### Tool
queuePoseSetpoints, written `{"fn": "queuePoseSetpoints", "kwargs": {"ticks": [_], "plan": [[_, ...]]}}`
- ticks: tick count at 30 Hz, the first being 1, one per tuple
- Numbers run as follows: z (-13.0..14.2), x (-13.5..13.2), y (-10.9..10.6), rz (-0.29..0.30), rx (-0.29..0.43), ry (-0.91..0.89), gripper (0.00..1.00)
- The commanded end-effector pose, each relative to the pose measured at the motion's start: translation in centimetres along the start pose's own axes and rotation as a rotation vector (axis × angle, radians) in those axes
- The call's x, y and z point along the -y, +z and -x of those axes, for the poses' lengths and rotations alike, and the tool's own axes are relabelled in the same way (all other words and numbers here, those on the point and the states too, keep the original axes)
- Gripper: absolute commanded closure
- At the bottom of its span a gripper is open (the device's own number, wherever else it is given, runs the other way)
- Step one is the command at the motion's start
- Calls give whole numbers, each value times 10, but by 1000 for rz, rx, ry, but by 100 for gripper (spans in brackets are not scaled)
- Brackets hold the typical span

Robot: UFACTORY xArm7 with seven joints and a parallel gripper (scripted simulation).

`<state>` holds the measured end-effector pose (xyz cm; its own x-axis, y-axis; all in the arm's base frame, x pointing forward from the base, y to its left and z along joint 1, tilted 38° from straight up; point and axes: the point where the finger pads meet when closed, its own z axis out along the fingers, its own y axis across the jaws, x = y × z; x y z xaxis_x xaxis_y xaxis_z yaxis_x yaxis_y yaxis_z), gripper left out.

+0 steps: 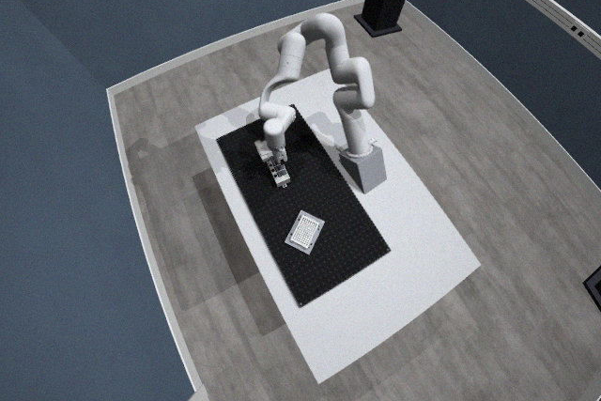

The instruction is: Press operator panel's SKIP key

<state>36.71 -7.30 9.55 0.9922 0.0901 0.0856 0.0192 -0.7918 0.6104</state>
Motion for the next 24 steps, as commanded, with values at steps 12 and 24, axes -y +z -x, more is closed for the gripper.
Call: {"fn": "queuePoseSetpoints", "kwargs": {"ticks": [12,24], "plan": [[-1,0,2,0,-2,0,100],[-1,0,-4,0,-3,0,100]]}}
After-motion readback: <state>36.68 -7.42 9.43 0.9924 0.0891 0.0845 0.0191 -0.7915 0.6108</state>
